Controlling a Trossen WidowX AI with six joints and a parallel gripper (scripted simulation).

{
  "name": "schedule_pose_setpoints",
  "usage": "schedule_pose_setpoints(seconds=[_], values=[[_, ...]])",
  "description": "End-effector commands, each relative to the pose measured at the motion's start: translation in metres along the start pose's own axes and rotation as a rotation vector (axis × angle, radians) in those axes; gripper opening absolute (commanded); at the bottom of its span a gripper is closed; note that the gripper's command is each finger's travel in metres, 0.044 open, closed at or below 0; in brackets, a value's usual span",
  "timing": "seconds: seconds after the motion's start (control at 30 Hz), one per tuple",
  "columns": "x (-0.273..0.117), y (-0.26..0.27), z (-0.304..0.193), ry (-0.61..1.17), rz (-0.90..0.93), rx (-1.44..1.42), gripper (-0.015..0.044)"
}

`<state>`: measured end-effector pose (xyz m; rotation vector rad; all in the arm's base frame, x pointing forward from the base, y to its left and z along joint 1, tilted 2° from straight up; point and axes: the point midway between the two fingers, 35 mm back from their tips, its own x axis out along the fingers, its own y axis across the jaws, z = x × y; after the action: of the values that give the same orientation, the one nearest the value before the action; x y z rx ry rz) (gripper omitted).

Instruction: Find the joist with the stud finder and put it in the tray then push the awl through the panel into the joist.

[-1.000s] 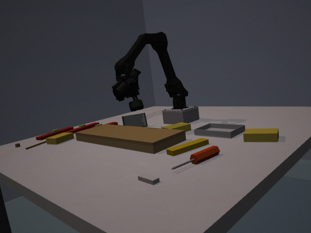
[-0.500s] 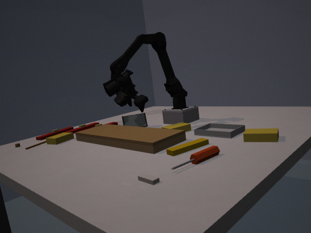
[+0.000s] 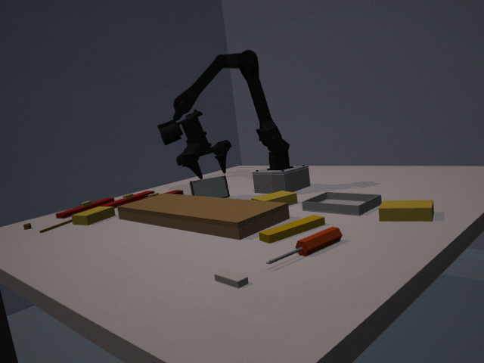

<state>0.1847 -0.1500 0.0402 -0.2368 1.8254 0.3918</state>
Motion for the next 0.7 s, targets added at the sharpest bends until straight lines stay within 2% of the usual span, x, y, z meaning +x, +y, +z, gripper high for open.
schedule_pose_setpoints(seconds=[0.0,0.13,0.67], values=[[0.0028,-0.0232,-0.0156,-0.390,-0.087,-0.550,0.0440],[0.0016,-0.0275,-0.0186,-0.431,-0.147,-0.685,0.0440],[0.0016,-0.0275,-0.0186,-0.431,-0.147,-0.685,0.0440]])
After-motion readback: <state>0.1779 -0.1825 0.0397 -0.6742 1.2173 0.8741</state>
